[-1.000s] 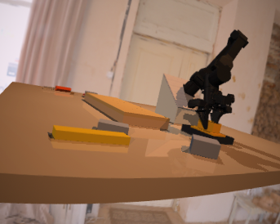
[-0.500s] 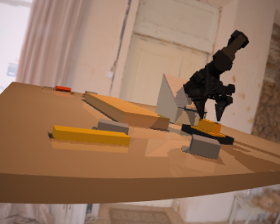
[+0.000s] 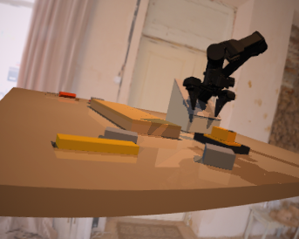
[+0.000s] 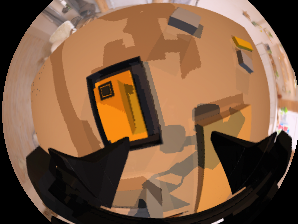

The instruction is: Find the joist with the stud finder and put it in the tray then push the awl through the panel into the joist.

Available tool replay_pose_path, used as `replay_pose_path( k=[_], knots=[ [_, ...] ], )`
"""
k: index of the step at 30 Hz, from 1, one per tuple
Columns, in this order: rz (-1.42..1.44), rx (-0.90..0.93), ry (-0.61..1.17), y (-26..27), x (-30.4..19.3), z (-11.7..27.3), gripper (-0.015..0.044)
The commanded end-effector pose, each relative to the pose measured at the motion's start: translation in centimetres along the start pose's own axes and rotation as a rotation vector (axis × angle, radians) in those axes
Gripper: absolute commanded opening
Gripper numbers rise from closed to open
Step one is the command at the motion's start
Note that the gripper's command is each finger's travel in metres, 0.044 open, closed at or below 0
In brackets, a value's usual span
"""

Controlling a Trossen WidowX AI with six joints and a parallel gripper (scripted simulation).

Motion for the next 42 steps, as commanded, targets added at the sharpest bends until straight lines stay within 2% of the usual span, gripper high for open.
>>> replay_pose_path(
  k=[1, 6, 12, 20, 26, 33, 35, 42],
  knots=[
    [-0.075, -0.07, 0.039, -3.0, -1.0, 0.0, 0.044],
    [-0.21, -0.178, 0.133, -9.7, -4.8, 0.4, 0.044],
    [-0.391, -0.265, 0.236, -16.5, -11.9, 2.1, 0.044],
    [-0.634, -0.28, 0.335, -21.2, -24.0, 4.7, 0.044],
    [-0.831, -0.215, 0.36, -20.9, -35.1, 5.9, 0.044],
    [-1.03, -0.077, 0.297, -16.1, -46.9, 4.6, 0.044],
    [-1.06, -0.048, 0.273, -14.9, -48.6, 3.9, 0.044],
    [-1.064, -0.045, 0.27, -14.6, -48.8, 3.8, 0.044]
  ],
)
Point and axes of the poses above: the point midway between the two fingers, 35 mm back from their tips, its own z axis back along the fingers, its own y axis across the jaws, x = y × z, the point moved 10 cm from there along z, back along the fingers, and after that the axes turned 10 degrees about -z, right-handed, at the moved point
